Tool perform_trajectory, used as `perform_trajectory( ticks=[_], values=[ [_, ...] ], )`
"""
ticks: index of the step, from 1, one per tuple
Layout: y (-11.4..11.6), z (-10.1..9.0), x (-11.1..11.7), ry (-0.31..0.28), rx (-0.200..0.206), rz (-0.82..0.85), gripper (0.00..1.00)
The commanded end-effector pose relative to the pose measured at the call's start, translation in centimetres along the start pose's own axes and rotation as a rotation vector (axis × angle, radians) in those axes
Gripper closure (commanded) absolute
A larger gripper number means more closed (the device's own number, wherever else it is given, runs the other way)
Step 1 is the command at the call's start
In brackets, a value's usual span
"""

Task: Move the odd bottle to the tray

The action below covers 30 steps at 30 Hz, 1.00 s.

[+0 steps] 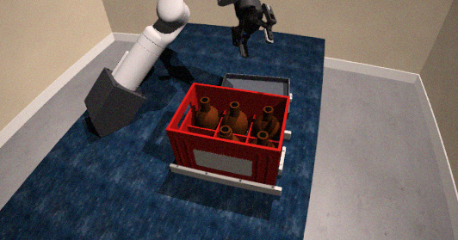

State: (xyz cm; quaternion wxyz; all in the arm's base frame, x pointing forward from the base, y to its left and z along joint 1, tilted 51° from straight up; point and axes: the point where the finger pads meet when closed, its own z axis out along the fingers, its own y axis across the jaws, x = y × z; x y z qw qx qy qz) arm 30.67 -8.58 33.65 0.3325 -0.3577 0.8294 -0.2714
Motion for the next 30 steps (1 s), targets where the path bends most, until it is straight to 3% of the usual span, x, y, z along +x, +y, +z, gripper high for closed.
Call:
perform_trajectory(
  ticks=[1, 8, 12, 30],
  values=[
    [-1.3, -0.7, -0.5, -0.027, 0.013, 0.011, 0.00],
    [-5.4, -2.3, 0.2, -0.084, 0.018, 0.061, 0.00],
    [-6.6, -2.6, 0.7, -0.104, 0.009, 0.080, 0.00],
    [-7.8, -2.9, 1.4, -0.125, -0.006, 0.101, 0.00]
  ],
)
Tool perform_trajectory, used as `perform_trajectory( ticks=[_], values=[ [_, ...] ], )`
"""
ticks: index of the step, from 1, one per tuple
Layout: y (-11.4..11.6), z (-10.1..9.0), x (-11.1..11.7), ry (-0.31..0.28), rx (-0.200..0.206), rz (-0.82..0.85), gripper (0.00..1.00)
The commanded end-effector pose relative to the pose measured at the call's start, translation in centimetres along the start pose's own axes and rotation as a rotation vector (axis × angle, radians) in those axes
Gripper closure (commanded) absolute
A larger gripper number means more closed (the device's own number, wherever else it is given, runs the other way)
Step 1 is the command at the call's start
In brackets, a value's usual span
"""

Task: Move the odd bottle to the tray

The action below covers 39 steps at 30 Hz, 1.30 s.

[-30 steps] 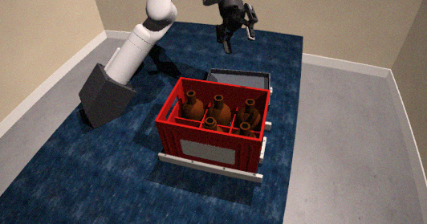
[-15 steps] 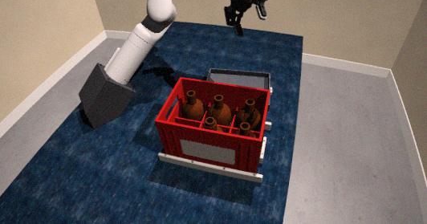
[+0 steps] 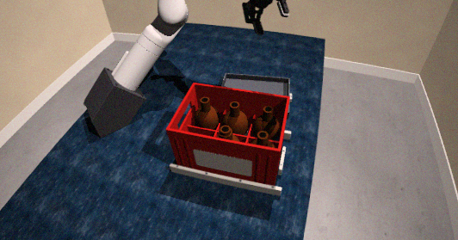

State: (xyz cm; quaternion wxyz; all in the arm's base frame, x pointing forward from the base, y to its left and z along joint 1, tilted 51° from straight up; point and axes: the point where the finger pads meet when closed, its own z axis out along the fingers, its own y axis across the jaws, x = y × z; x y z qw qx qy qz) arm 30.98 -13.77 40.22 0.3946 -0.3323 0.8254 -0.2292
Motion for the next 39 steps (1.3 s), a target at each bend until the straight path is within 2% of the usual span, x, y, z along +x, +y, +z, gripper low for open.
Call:
perform_trajectory(
  ticks=[1, 11, 12, 20, 21, 28, 29, 37, 38, 39],
  values=[
    [0.0, 0.0, -0.1, -0.003, 0.000, -0.001, 0.00],
    [-0.6, -0.1, 0.3, -0.014, -0.010, 0.011, 0.00],
    [-1.1, -0.1, 0.6, -0.025, -0.022, 0.022, 0.00],
    [-1.1, -0.1, 0.6, -0.025, -0.022, 0.022, 0.00],
    [-1.6, -0.1, 1.1, -0.036, -0.036, 0.034, 0.00],
    [-1.6, -0.1, 1.1, -0.036, -0.036, 0.034, 0.00],
    [-2.1, 0.0, 1.5, -0.047, -0.051, 0.046, 0.00],
    [-2.1, 0.0, 1.5, -0.047, -0.051, 0.046, 0.00],
    [-2.5, 0.1, 2.0, -0.059, -0.069, 0.058, 0.00],
    [-2.5, 0.1, 2.0, -0.059, -0.069, 0.058, 0.00]
  ],
)
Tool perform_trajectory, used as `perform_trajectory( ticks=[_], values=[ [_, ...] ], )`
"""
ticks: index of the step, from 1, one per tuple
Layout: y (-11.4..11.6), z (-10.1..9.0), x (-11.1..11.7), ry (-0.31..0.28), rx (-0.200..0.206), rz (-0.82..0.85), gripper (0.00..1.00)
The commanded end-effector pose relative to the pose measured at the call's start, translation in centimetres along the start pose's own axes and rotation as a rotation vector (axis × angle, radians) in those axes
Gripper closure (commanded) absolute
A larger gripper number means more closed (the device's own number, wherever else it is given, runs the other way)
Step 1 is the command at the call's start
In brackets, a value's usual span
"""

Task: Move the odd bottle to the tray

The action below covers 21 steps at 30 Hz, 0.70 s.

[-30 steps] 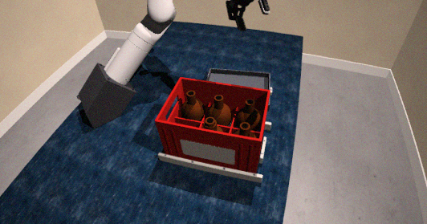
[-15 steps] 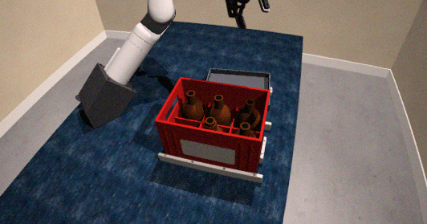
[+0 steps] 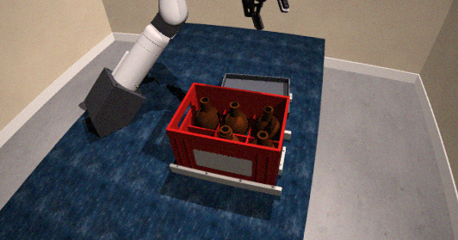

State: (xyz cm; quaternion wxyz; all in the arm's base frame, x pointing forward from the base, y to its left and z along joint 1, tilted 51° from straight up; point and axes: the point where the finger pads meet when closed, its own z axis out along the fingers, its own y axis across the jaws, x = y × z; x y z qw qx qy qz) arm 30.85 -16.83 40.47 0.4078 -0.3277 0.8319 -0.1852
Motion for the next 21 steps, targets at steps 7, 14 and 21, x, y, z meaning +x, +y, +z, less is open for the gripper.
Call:
perform_trajectory(
  ticks=[7, 14, 21],
  values=[
    [-0.3, 0.0, -0.1, -0.015, -0.006, 0.005, 0.00],
    [-0.7, 0.2, 0.4, -0.026, -0.026, 0.017, 0.00],
    [-1.0, 0.4, 1.0, -0.038, -0.048, 0.028, 0.00]
  ],
)
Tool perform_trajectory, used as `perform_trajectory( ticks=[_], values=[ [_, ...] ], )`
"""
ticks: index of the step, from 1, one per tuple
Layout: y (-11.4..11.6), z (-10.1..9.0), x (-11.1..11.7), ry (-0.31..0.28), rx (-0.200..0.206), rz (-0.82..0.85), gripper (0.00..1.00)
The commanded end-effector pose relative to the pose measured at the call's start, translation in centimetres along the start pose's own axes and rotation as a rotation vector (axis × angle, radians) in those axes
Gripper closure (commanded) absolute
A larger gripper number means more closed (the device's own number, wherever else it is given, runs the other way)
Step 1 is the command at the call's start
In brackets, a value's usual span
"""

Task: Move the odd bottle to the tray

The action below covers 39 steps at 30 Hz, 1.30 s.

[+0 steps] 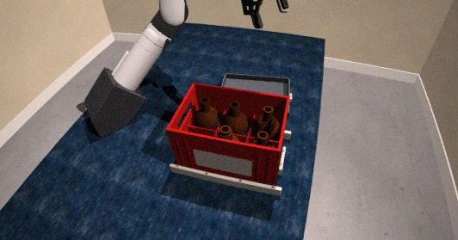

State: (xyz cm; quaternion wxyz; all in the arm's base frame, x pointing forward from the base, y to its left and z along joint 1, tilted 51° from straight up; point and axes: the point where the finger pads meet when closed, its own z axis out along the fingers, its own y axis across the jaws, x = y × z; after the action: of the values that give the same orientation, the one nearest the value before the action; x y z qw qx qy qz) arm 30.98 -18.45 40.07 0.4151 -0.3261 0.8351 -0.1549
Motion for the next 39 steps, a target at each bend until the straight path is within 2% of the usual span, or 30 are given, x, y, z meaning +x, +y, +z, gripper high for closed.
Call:
perform_trajectory(
  ticks=[1, 4, 5, 13, 14, 22, 23, 32, 33, 39],
  values=[
    [0.0, 0.0, -0.3, -0.009, -0.002, -0.004, 0.00],
    [0.0, 0.0, -0.3, -0.009, -0.002, -0.004, 0.00],
    [-0.3, 0.3, 0.3, -0.020, -0.026, 0.007, 0.00],
    [-0.3, 0.3, 0.3, -0.020, -0.026, 0.007, 0.00],
    [-0.6, 0.7, 0.9, -0.031, -0.051, 0.019, 0.00],
    [-0.6, 0.7, 0.9, -0.031, -0.051, 0.019, 0.00],
    [-0.8, 1.1, 1.5, -0.042, -0.078, 0.029, 0.00],
    [-0.8, 1.1, 1.5, -0.042, -0.078, 0.029, 0.00],
    [-0.9, 1.6, 2.1, -0.053, -0.106, 0.040, 0.00],
    [-0.9, 1.6, 2.1, -0.053, -0.106, 0.040, 0.00]
  ],
)
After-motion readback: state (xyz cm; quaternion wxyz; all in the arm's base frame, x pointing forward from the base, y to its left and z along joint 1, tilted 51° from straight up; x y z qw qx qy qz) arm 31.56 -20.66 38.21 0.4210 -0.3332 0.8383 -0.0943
